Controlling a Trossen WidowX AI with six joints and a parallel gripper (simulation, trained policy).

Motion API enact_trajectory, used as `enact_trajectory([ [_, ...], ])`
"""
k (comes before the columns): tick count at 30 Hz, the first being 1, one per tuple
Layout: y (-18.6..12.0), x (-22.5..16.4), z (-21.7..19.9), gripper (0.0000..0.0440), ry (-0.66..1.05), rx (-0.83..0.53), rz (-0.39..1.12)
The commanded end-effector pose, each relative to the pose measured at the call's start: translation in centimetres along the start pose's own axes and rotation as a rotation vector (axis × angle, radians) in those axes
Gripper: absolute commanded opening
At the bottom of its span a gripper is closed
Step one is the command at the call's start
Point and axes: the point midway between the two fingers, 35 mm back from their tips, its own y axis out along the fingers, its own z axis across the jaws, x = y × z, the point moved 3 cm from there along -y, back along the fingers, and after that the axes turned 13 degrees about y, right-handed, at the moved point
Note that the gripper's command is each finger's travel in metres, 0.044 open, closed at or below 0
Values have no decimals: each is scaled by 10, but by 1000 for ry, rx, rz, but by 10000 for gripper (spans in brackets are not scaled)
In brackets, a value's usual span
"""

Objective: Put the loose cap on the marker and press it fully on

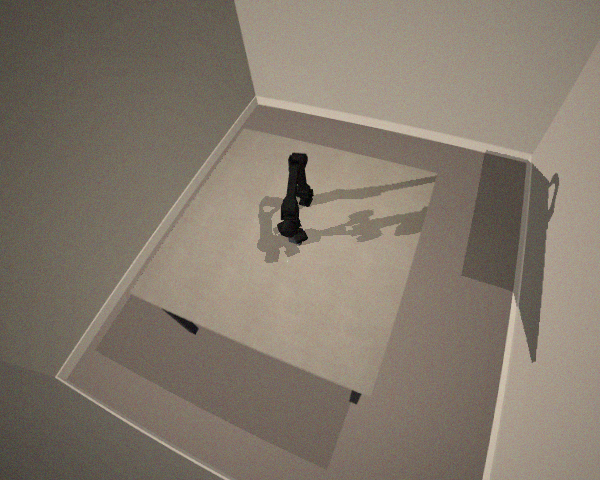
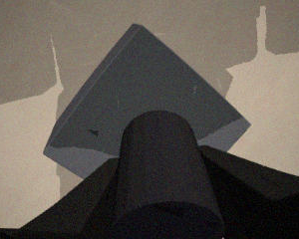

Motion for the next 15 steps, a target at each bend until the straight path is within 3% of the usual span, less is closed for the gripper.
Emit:
enact_trajectory([
  [1,8,10,-1,100,2,-13,-36],
  [15,6,14,-2,129,-40,11,-57],
])
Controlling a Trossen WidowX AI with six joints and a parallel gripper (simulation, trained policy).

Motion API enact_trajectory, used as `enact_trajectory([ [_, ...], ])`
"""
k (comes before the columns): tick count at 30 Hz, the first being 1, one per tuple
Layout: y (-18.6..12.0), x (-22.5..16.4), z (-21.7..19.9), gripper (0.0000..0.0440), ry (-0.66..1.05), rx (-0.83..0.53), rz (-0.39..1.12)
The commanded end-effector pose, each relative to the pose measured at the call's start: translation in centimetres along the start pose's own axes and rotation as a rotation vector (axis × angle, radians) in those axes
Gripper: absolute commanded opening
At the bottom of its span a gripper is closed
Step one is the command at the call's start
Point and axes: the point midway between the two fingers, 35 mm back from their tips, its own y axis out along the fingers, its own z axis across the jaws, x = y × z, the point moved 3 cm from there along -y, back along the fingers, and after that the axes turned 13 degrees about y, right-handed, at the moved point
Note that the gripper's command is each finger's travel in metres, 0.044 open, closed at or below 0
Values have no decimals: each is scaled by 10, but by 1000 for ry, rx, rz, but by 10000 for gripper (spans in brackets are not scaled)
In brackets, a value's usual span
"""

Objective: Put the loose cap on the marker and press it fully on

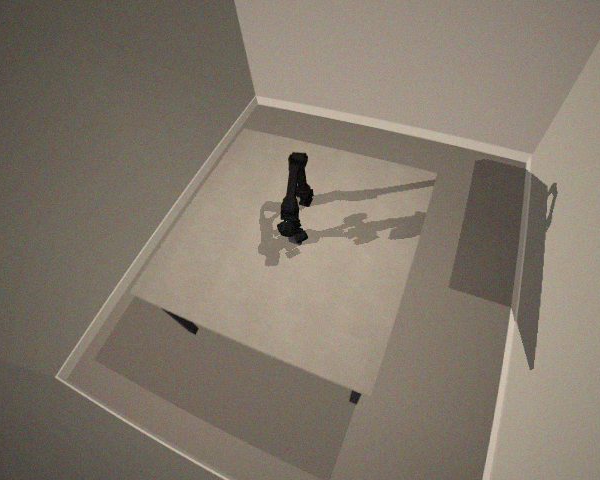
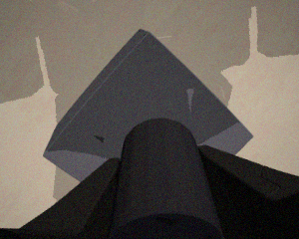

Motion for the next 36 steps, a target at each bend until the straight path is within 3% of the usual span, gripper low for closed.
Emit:
enact_trajectory([
  [1,5,12,-2,131,1,-8,-47],
  [13,3,13,-3,156,-33,4,-57],
  [18,5,8,-8,226,-33,-8,-37],
  [26,0,5,-10,430,-43,24,-47],
  [36,-26,5,-6,440,-34,105,-83],
])
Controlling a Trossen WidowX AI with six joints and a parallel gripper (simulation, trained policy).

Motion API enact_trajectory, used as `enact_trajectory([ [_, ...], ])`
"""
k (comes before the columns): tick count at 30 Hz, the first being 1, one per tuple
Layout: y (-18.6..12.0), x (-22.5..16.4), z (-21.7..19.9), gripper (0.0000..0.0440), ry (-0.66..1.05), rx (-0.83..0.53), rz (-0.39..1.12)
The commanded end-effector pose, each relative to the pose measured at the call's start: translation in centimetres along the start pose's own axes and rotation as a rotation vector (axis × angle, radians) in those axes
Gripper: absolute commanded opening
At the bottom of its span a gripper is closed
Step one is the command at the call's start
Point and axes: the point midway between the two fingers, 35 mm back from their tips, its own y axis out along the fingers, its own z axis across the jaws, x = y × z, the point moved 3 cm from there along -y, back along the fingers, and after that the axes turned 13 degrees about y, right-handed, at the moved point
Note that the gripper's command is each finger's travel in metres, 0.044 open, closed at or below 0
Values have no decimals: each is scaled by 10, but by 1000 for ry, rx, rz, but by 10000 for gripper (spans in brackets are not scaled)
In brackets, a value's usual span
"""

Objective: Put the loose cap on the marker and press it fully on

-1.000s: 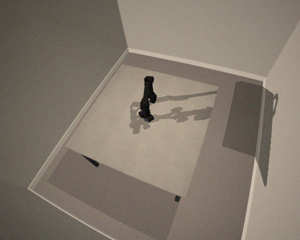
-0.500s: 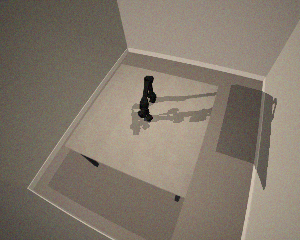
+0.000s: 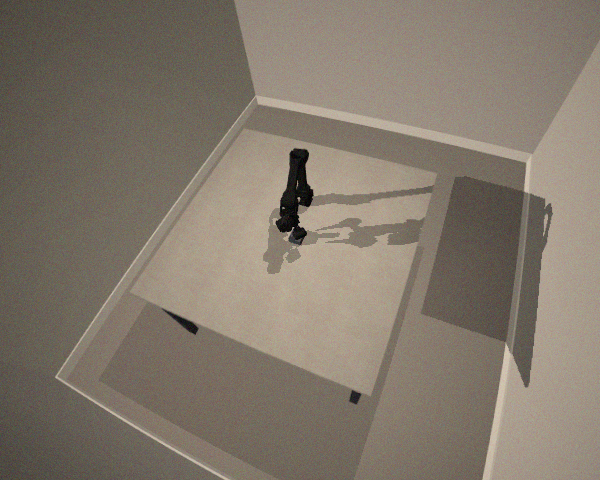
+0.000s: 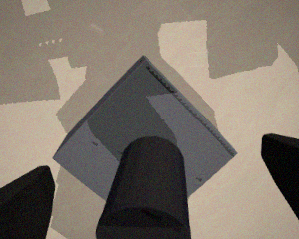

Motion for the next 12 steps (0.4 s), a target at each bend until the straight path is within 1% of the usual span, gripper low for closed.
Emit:
enact_trajectory([
  [1,-14,0,2,440,5,25,-7],
  [4,-24,0,2,440,5,31,-10],
  [12,-40,-3,-3,440,-1,43,-10],
])
